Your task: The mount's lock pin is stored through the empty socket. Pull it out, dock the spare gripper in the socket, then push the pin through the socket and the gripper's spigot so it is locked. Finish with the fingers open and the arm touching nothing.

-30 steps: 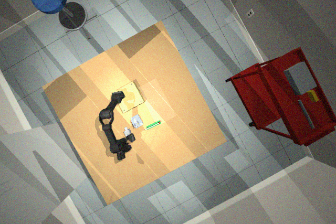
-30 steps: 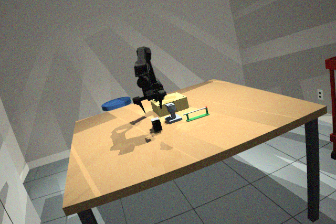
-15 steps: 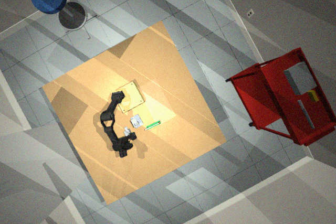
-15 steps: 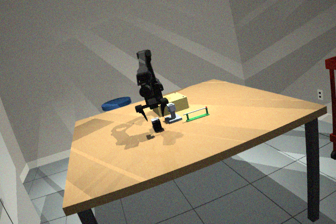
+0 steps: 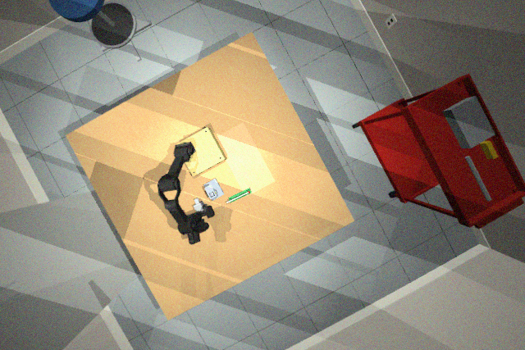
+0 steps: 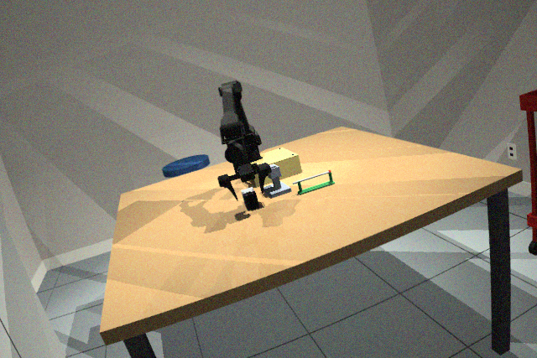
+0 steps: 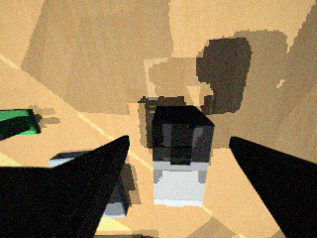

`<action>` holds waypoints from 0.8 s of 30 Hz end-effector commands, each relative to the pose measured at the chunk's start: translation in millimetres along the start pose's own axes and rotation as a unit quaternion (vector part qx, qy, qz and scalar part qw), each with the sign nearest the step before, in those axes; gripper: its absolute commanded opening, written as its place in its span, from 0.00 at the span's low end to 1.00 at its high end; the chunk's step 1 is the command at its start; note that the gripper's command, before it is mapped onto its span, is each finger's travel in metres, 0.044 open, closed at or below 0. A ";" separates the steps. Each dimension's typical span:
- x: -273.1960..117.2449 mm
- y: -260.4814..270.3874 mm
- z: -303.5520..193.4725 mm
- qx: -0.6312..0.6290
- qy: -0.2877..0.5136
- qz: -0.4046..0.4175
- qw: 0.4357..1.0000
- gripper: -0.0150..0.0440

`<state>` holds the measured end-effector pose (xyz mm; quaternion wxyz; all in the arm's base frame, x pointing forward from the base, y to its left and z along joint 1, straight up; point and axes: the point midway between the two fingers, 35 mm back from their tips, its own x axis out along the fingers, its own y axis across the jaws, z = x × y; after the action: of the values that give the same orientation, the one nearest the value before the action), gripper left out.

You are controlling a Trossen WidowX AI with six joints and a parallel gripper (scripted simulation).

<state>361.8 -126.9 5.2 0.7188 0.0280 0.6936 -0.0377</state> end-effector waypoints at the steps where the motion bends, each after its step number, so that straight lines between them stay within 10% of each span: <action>1: 8.9 -0.4 -2.3 0.002 0.005 -0.001 1.000 1.00; 19: 30.7 -0.1 -3.4 0.002 0.005 -0.001 1.000 1.00; 24: 30.7 -0.1 -3.4 0.002 0.005 -0.001 1.000 0.78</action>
<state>359.7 -126.4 -24.8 0.7156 0.0287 0.6969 -0.0371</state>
